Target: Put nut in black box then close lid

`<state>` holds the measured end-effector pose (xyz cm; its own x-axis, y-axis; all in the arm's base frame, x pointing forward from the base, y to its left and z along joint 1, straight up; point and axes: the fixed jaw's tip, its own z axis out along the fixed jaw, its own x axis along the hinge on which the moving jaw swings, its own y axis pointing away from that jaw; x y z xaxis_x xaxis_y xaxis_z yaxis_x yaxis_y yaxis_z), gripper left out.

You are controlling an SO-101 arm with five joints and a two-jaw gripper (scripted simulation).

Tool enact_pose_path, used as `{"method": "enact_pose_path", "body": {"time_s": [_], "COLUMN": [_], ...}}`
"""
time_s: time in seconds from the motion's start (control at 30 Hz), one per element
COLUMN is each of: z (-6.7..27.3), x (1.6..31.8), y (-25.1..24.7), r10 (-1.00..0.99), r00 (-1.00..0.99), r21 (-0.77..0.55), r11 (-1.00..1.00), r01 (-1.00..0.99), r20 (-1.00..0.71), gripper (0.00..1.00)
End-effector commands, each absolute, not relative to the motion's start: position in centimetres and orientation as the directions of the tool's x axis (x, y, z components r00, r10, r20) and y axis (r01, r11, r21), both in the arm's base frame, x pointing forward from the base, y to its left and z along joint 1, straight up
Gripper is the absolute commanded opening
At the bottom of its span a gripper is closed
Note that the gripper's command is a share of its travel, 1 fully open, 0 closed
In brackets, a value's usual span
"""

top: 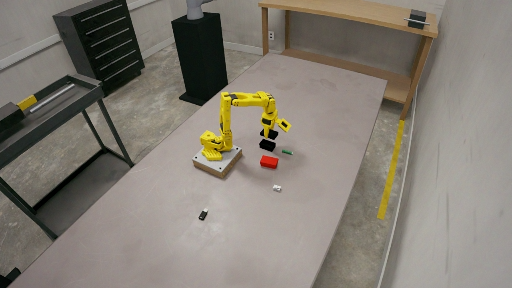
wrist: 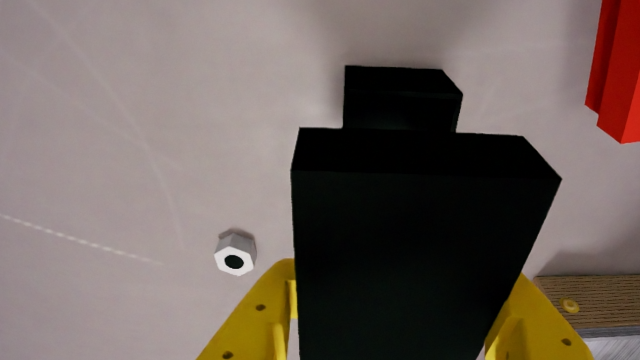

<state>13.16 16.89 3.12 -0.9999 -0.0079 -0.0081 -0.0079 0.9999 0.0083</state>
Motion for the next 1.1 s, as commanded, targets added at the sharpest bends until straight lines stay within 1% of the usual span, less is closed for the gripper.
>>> {"method": "enact_pose_path", "body": {"time_s": [0.0,0.77,1.07], "z": [2.8,2.6,2.7], "x": [12.8,12.7,13.7], "y": [16.8,16.6,14.8], "r10": [-0.008,-0.008,-0.008], "r00": [-1.000,-1.000,-1.000], "r21": [-0.001,-0.001,0.000], "r11": [1.000,1.000,1.000], "r01": [-0.008,-0.008,-0.008], "r20": [0.001,0.001,0.000], "gripper": [0.20,0.20,0.20]}}
